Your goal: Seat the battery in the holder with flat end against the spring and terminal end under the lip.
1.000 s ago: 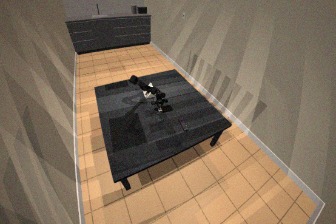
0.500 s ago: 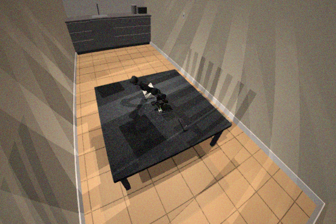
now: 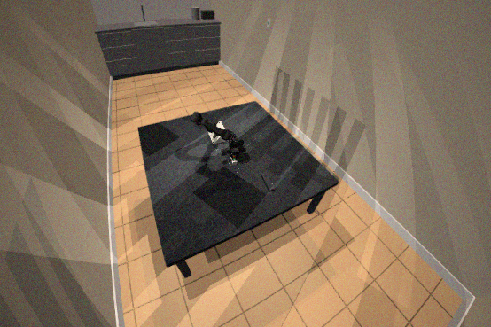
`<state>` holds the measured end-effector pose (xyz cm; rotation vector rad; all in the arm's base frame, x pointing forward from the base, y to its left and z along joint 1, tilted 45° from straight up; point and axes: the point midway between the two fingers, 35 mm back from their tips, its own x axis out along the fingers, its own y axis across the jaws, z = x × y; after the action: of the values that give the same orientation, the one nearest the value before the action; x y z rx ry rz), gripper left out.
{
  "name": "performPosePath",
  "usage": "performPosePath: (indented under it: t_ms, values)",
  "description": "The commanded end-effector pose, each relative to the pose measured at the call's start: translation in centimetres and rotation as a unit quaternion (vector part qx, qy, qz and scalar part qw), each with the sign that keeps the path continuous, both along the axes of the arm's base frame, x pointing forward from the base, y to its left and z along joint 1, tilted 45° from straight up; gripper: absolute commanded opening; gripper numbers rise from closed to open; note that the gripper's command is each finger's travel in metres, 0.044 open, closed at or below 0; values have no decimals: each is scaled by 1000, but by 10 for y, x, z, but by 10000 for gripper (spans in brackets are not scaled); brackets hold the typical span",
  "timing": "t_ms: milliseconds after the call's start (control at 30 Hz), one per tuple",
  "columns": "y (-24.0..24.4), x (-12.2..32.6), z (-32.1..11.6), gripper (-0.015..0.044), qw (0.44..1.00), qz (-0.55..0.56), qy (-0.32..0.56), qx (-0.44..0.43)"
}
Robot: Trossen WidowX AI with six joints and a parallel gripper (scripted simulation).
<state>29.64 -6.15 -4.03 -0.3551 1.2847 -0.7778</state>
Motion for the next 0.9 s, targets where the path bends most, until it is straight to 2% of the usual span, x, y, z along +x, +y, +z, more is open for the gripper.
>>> performPosePath:
  t_ms: [0, 867]
  values:
    - [0, -5, -5, 79, 1000, -10, 18, 8]
    - [-5, -5, -1, 79, 994, -71, 70, 38]
